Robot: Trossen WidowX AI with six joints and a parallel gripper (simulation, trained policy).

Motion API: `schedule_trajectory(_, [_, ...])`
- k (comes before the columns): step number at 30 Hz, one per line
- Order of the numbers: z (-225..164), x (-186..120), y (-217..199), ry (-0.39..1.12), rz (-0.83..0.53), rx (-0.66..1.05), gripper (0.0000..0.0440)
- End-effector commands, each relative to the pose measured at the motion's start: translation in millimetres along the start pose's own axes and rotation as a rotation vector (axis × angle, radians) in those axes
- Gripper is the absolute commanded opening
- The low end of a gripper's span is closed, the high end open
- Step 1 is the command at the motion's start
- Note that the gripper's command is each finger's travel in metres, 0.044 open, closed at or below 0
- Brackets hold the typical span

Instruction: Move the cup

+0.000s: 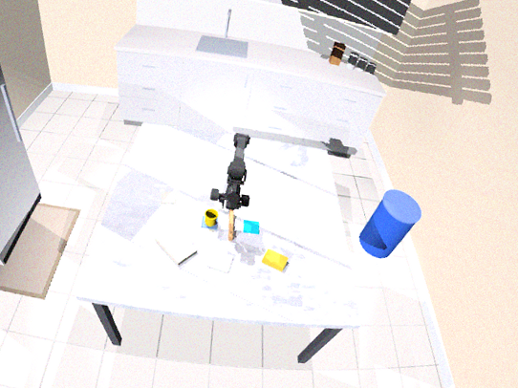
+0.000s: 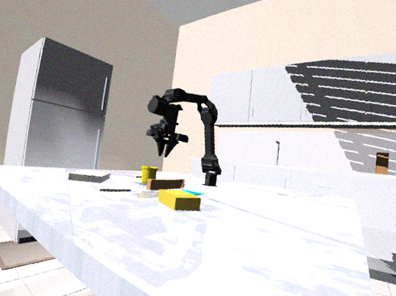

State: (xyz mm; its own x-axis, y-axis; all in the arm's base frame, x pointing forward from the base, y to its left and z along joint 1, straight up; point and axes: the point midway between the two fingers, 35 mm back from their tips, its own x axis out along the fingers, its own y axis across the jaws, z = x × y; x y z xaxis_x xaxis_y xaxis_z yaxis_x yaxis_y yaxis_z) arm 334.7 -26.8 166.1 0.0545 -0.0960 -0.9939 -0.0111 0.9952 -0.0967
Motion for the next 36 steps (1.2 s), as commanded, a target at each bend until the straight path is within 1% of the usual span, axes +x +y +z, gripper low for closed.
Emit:
schedule_trajectory(1, [-0.8,9.3,-9.3,0.028,-0.01,-0.018,0.0143])
schedule_trajectory(18, [-6.5,63.0,-33.7,0.108,-0.007,-0.087,0.0169])
schedule_trajectory(29, [-12.5,103.0,-34.4,0.143,0.026,-0.196,0.0176])
schedule_trajectory(30, [-12.8,105.6,-34.0,0.144,0.03,-0.211,0.0162])
schedule_trajectory(36, [-16.8,116.2,-32.8,0.161,0.04,-0.308,0.0024])
